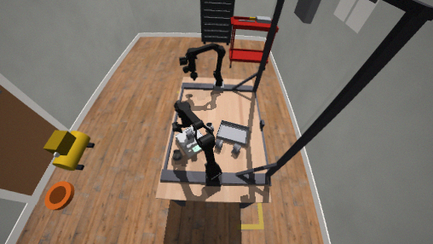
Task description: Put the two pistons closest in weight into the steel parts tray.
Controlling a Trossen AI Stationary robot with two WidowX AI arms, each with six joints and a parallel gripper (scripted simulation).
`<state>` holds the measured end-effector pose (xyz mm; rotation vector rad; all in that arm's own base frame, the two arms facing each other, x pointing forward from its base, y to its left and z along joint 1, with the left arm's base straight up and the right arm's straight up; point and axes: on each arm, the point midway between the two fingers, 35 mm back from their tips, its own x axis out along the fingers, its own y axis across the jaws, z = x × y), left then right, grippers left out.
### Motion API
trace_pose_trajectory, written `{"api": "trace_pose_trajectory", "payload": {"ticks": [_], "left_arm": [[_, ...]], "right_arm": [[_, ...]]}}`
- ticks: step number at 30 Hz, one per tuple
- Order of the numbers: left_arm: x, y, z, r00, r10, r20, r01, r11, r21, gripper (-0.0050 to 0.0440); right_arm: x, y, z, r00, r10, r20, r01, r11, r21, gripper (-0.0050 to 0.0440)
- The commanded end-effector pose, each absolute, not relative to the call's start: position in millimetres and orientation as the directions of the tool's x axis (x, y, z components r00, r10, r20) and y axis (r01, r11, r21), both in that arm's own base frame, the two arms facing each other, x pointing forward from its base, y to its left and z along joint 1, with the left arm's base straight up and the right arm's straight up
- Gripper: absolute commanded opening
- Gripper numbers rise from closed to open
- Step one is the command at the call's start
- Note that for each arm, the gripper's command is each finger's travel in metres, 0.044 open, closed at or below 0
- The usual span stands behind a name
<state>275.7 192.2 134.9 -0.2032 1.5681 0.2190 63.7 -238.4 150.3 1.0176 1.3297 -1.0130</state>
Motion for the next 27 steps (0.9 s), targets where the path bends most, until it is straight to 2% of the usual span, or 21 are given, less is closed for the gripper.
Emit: {"api": "trace_pose_trajectory", "payload": {"ticks": [1,13,27], "left_arm": [[276.6,191.8,150.1,0.040,0.048,-0.998,-0.149,0.988,0.041,0.0378],[276.7,191.7,150.0,0.056,0.060,-0.997,0.115,0.991,0.066,0.0378],[276.6,191.9,149.8,0.081,0.066,-0.995,0.417,0.904,0.094,0.0378]], "right_arm": [[64.8,-243.1,158.5,0.006,-0.023,-1.000,0.966,0.258,0.000,0.0400],[64.8,-243.1,158.5,0.006,-0.023,-1.000,0.966,0.258,0.000,0.0400],[64.8,-243.1,158.5,0.006,-0.023,-1.000,0.966,0.258,0.000,0.0400]]}}
